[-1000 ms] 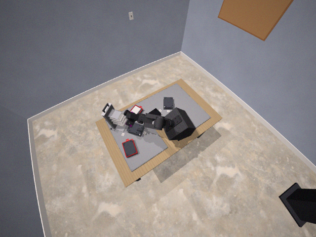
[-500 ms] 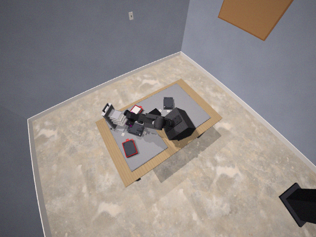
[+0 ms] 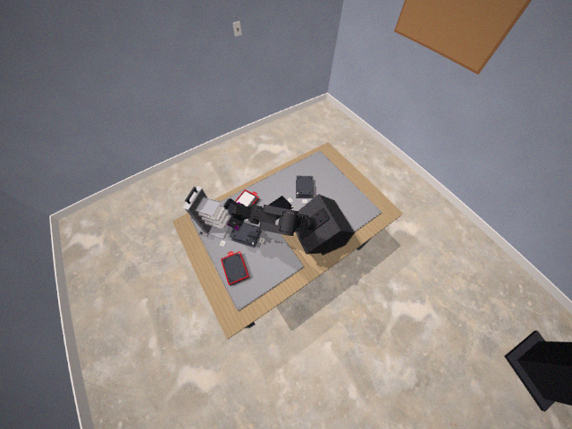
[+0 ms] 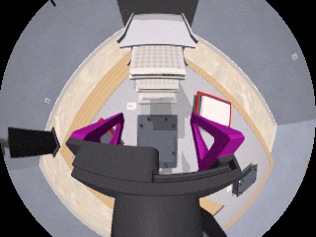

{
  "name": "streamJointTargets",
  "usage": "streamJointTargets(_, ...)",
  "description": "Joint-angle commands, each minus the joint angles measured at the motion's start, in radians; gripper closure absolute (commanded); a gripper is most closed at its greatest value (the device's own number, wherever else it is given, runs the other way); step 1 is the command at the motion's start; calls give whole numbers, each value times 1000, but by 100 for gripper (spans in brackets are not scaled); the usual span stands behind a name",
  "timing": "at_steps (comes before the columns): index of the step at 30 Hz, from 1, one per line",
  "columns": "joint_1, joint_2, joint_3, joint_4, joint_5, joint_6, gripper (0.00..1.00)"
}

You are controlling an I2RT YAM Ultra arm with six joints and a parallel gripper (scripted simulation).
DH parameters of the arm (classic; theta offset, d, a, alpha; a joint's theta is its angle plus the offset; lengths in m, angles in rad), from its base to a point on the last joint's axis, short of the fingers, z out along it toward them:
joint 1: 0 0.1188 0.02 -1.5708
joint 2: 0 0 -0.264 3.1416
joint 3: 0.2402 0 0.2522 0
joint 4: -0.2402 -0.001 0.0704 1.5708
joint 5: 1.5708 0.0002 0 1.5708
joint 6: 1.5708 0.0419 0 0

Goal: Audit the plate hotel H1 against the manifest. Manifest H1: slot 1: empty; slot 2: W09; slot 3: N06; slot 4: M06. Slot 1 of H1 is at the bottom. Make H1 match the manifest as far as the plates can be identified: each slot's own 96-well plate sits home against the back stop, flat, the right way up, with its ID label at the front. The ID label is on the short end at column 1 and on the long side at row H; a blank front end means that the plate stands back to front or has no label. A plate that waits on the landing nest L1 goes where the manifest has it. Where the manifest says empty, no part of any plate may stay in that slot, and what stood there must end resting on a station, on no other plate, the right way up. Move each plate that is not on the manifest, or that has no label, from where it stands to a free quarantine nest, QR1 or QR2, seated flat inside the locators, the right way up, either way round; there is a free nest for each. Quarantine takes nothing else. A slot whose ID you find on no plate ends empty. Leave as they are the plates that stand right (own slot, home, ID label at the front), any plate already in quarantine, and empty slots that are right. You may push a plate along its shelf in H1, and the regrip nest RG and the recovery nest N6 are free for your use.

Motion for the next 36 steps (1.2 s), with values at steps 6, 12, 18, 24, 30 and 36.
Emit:
streamJointTargets(6, -17, 9, 33, 21, 13, 4, 0)
streamJointTargets(12, -17, 9, 33, 21, 13, 4, 0)
streamJointTargets(18, -11, -41, -31, 25, 16, 5, 0)
streamJointTargets(24, 3, -71, -62, 22, 19, 7, 0)
streamJointTargets(30, 9, -110, -100, 11, 23, 8, 0)
streamJointTargets(36, 23, -114, -117, 38, 32, 11, 0)
